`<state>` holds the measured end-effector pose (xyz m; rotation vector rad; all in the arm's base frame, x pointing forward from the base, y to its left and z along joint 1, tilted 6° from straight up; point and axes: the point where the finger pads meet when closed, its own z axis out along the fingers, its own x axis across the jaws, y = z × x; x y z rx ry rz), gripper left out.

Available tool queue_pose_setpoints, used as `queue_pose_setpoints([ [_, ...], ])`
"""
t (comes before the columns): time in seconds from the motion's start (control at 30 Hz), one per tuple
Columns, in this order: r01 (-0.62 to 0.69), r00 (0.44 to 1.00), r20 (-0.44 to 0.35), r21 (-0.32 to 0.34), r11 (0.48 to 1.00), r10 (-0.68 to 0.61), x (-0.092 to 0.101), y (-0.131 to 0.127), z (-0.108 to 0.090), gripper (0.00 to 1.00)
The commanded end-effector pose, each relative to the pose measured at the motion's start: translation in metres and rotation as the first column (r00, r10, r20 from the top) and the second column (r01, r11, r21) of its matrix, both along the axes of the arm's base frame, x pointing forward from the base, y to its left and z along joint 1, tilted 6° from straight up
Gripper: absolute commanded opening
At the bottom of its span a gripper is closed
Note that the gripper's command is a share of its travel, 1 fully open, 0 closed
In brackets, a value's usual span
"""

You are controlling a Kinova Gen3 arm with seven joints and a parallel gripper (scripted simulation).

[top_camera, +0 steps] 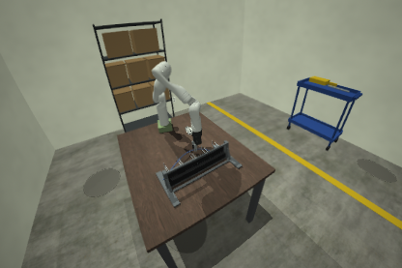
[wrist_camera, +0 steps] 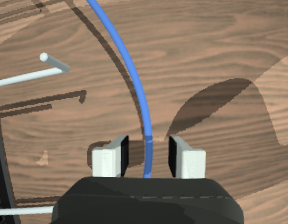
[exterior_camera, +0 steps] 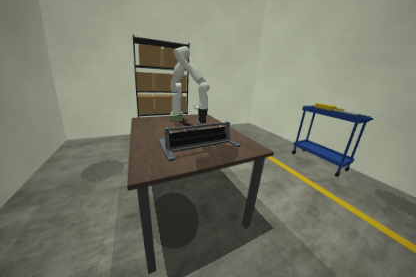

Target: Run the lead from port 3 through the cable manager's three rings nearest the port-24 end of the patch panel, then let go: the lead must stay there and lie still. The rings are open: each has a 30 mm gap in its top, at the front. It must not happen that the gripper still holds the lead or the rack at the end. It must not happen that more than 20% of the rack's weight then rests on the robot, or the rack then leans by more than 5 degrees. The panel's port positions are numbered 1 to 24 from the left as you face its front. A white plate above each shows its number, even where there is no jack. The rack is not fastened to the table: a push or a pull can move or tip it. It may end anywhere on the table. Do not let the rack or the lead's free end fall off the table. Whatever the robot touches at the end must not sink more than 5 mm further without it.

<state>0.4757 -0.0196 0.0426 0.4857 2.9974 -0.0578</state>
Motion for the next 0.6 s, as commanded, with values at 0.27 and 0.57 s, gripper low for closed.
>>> queue_pose_setpoints([
  [0.27,-0.001,1.000,0.000,-0.001,1.000,0.001,0.0000,-0.0001,-0.0080,0.67],
  [0.57,-0.001,1.000,0.000,-0.001,1.000,0.001,0.0005,-0.0003,-0.0121,0.67],
])
